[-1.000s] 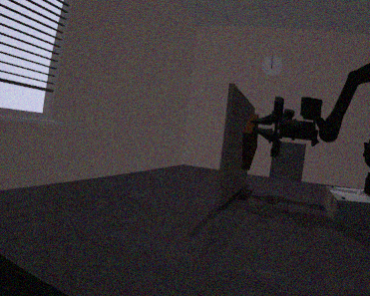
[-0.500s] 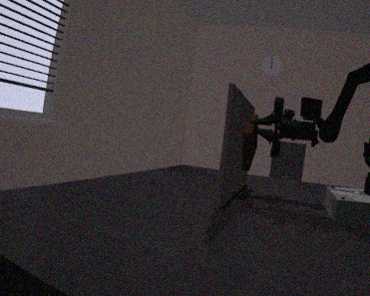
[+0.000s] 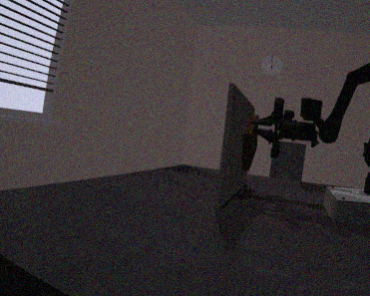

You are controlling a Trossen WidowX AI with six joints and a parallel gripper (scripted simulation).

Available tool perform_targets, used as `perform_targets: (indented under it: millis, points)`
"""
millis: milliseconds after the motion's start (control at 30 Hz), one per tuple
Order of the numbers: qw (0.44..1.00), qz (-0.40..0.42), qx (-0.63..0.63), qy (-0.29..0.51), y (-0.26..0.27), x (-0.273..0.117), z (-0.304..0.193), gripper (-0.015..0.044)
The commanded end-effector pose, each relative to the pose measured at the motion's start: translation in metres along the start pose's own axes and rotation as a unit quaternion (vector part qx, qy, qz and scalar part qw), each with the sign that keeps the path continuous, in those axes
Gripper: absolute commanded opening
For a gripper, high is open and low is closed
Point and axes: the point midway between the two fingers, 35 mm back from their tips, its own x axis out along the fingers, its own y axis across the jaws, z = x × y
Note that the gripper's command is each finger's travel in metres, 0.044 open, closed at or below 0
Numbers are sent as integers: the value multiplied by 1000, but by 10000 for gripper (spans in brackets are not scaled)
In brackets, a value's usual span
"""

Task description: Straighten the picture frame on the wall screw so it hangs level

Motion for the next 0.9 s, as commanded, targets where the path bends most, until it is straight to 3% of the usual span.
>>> perform_targets:
  millis: [0,867]
  points:
    - [1000,2,-1,1,-1,0,0,0]
    - [1000,1,2,-1,-5,0,1,0]
